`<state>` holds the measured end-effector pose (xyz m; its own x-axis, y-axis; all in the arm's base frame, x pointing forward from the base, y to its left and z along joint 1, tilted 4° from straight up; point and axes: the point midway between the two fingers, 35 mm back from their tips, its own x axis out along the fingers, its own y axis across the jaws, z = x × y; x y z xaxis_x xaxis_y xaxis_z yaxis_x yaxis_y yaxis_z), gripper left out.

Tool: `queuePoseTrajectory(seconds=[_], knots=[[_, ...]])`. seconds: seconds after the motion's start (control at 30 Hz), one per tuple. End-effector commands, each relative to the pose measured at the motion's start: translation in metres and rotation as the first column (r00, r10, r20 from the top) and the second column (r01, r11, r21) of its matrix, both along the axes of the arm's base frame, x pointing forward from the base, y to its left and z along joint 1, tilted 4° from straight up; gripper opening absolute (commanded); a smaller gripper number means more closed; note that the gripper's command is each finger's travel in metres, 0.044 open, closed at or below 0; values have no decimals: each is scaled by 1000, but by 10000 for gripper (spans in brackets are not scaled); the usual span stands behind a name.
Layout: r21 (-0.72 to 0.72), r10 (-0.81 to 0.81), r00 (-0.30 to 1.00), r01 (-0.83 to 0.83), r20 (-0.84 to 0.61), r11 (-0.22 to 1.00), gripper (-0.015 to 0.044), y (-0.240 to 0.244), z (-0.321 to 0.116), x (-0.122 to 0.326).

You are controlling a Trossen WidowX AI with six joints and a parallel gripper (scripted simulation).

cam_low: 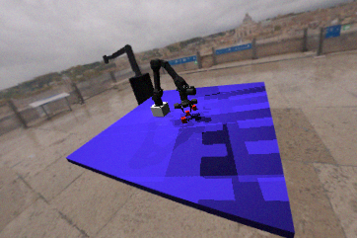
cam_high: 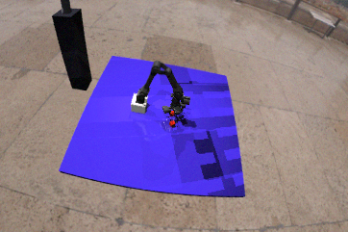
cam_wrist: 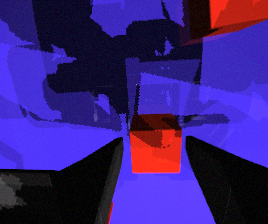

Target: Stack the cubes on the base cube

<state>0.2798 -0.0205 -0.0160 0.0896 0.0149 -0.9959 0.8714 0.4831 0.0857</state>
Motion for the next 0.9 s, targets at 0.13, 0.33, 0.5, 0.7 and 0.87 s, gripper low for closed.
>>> queuePoseTrajectory(seconds=[0.13,0.33,0.5,0.7,0.87], knots=[[-3,-4,1000,4,0,1000,105,0,-2,0],[-3,-4,1000,4,1,1000,105,-1,11,2],[-3,-4,1000,4,1,1000,105,-1,26,3],[-3,-4,1000,4,2,1000,105,-2,45,2],[-3,-4,1000,4,2,1000,105,-2,60,1]])
